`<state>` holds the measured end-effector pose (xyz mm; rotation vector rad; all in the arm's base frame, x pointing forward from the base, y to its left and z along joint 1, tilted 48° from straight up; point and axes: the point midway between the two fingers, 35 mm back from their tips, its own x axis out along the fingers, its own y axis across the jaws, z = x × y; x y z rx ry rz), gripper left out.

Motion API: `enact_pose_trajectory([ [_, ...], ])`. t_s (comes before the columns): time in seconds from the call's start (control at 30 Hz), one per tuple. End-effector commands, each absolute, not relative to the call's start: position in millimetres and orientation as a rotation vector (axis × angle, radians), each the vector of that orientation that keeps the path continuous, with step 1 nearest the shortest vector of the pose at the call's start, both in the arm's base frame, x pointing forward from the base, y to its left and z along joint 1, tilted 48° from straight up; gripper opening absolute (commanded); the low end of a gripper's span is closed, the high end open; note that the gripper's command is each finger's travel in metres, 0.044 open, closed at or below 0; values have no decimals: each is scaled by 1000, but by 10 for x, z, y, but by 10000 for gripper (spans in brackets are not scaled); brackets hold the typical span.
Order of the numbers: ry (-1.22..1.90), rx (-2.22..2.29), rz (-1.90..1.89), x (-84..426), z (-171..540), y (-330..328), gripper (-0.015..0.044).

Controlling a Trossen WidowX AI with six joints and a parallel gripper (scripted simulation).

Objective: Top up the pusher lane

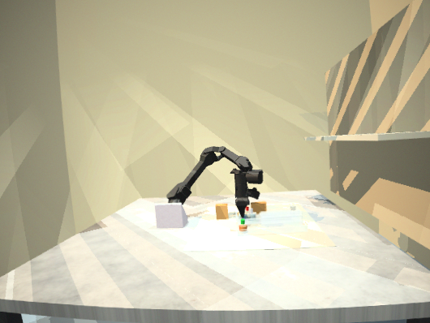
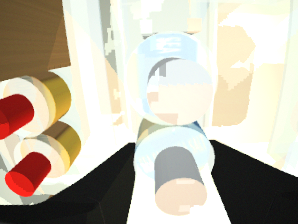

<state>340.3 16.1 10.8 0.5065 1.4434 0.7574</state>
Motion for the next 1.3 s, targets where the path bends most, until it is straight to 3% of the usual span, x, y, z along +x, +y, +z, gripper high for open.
enact_pose_trajectory([
  [0.0, 1427, 512, 770, 3432, 122, 204, 0],
  [1.27, 1428, 512, 770, 3381, 109, 205, 0],
])
